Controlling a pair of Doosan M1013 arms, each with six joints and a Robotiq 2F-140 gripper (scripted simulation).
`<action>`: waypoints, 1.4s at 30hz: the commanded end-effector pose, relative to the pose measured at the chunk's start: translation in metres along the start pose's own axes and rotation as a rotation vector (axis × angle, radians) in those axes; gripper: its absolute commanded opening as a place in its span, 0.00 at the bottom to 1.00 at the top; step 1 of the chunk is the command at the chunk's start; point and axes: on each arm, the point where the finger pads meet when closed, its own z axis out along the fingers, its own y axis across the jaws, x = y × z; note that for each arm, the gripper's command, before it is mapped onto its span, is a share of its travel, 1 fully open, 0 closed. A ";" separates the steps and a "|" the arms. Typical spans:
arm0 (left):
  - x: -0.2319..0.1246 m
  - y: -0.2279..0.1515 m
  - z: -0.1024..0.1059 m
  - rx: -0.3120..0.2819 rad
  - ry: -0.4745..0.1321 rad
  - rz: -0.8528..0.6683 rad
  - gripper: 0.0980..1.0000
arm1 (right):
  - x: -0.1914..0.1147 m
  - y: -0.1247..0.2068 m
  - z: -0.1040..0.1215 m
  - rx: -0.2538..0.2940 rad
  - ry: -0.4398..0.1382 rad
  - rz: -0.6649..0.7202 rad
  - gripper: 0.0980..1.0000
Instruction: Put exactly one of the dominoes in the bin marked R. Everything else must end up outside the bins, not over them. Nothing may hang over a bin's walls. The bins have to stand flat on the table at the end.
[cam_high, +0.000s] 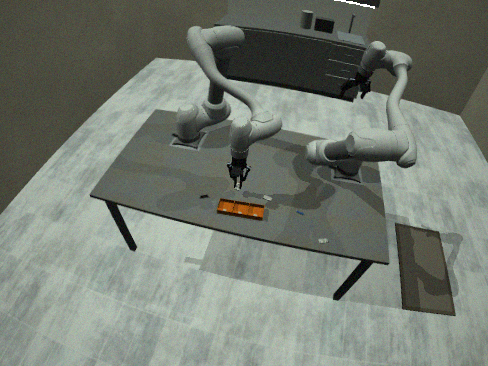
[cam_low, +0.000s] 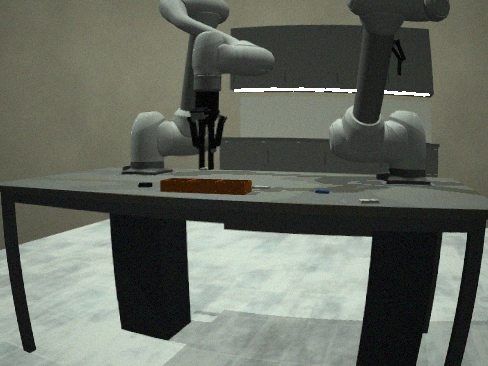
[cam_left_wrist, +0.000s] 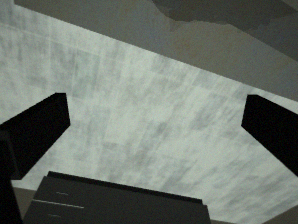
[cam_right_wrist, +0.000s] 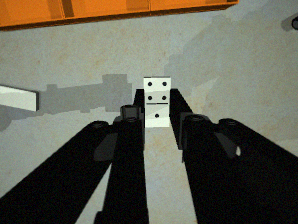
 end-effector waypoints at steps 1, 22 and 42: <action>0.000 0.000 0.000 0.000 0.000 0.000 1.00 | 0.010 -0.013 -0.001 0.001 0.001 0.000 0.13; 0.000 0.000 0.000 0.000 0.000 0.000 1.00 | 0.082 -0.101 -0.001 0.003 0.000 0.306 0.13; 0.000 0.000 0.000 0.000 0.000 0.000 1.00 | 0.109 -0.134 -0.001 0.006 -0.007 1.082 0.13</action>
